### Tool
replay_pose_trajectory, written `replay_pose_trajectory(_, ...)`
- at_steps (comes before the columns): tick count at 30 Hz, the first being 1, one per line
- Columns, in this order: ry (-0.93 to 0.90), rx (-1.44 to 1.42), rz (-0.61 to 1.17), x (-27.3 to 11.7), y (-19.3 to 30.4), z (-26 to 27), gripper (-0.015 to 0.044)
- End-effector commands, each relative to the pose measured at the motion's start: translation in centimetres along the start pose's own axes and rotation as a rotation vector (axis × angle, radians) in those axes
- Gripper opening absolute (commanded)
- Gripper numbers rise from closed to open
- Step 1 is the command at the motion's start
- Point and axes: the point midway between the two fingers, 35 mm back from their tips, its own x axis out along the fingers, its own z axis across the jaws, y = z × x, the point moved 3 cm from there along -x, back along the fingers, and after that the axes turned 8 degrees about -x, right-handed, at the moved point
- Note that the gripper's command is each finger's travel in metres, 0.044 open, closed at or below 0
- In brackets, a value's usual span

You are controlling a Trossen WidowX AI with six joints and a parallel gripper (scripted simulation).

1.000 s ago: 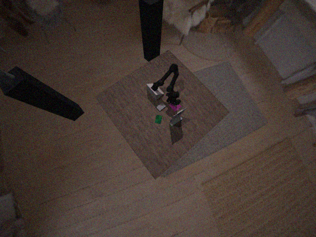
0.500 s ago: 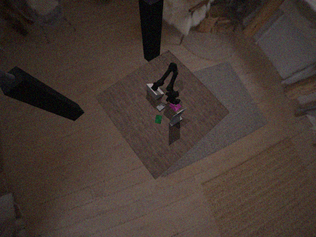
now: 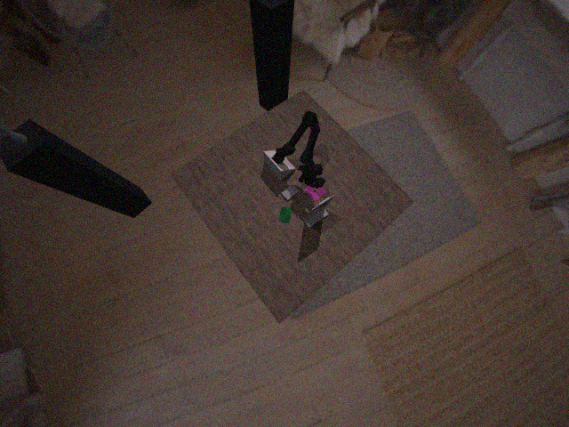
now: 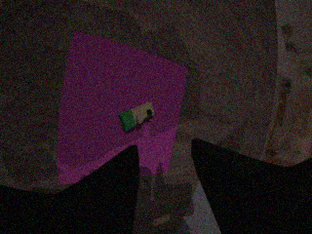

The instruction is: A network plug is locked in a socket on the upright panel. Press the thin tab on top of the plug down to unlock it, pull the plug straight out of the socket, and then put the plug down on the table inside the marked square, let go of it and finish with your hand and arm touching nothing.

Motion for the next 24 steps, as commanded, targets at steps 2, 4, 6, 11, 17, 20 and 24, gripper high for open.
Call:
replay_pose_trajectory(2, 0.002, -0.007, -0.003, -0.5, 0.1, -0.5, 0.0156)
replay_pose_trajectory(4, 0.001, -0.008, -0.002, -0.6, 0.1, -0.6, 0.0156)
replay_pose_trajectory(6, 0.0, -0.008, -0.002, -0.8, 0.2, -0.8, 0.0156)
replay_pose_trajectory(11, -0.001, -0.008, -0.002, -1.3, 0.3, -1.1, 0.0156)
replay_pose_trajectory(17, -0.001, -0.008, -0.001, -2.0, 0.4, -1.5, 0.0156)
replay_pose_trajectory(20, -0.001, -0.008, -0.001, -2.3, 0.4, -1.6, 0.0156)
replay_pose_trajectory(24, -0.001, -0.008, -0.002, -2.7, 0.4, -1.9, 0.0156)
